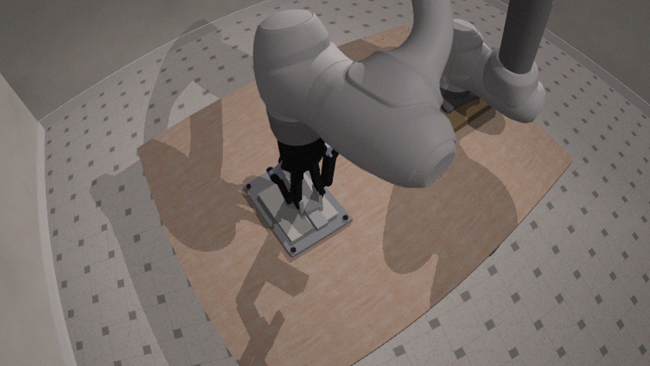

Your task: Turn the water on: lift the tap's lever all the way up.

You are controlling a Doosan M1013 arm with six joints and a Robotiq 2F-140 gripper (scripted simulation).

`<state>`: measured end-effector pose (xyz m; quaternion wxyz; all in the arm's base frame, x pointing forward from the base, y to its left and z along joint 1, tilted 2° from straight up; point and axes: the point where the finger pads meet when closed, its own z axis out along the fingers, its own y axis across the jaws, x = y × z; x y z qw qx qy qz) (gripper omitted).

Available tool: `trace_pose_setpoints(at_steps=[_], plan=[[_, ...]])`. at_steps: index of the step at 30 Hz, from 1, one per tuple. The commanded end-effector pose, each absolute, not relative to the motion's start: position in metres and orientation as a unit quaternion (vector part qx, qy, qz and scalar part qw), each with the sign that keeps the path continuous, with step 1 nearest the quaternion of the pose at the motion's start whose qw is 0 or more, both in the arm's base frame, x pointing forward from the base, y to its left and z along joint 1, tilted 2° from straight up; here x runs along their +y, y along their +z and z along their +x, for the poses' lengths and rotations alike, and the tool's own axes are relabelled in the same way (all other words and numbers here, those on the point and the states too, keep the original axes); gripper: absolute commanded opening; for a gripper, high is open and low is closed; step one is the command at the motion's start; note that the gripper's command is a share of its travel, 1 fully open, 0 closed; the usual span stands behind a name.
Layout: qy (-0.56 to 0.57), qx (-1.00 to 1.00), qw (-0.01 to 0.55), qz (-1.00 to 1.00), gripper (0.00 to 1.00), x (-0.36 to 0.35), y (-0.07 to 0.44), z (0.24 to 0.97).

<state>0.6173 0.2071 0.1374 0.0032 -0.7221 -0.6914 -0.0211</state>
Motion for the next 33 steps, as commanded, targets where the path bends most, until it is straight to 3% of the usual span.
trace_pose_setpoints(at_steps=[1,33], plan=[[-0.020,-0.691,0.004,-0.722,0.00,0.208,0.136,0.616],[-0.020,-0.691,0.004,-0.722,0.00,0.193,0.171,0.614]])
